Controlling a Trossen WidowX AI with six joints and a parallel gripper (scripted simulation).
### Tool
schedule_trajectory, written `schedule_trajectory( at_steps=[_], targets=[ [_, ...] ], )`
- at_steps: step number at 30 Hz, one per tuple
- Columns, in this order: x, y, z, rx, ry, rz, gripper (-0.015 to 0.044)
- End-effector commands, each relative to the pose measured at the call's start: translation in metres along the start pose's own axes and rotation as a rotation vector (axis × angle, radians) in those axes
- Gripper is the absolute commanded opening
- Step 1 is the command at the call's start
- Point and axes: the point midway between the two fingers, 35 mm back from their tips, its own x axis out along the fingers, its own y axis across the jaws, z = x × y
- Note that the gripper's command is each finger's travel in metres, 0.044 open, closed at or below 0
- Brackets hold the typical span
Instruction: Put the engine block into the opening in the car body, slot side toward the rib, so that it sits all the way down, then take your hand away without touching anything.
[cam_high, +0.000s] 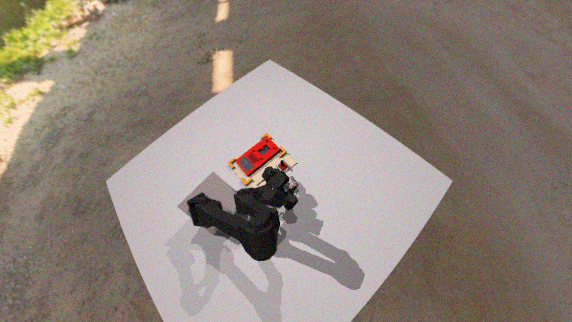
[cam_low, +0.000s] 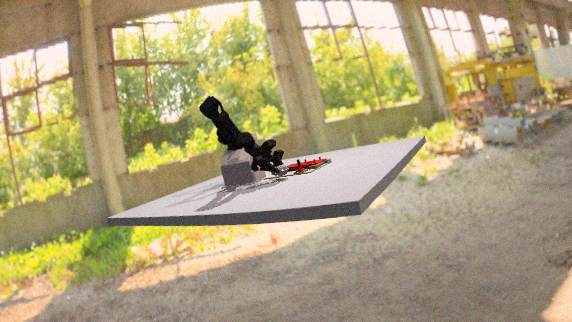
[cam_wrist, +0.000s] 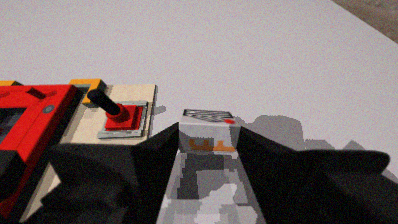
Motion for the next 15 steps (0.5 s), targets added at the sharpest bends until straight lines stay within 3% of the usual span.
schedule_trajectory(
  at_steps=[1,13,15],
  targets=[
    [0.007,-0.001,-0.005,-0.003,-0.003,-0.002,0.0000],
    [0.013,0.000,-0.013,-0.003,-0.003,-0.002,0.0000],
    [0.012,0.000,-0.012,-0.003,-0.011,0.002,0.0053]
  ],
)
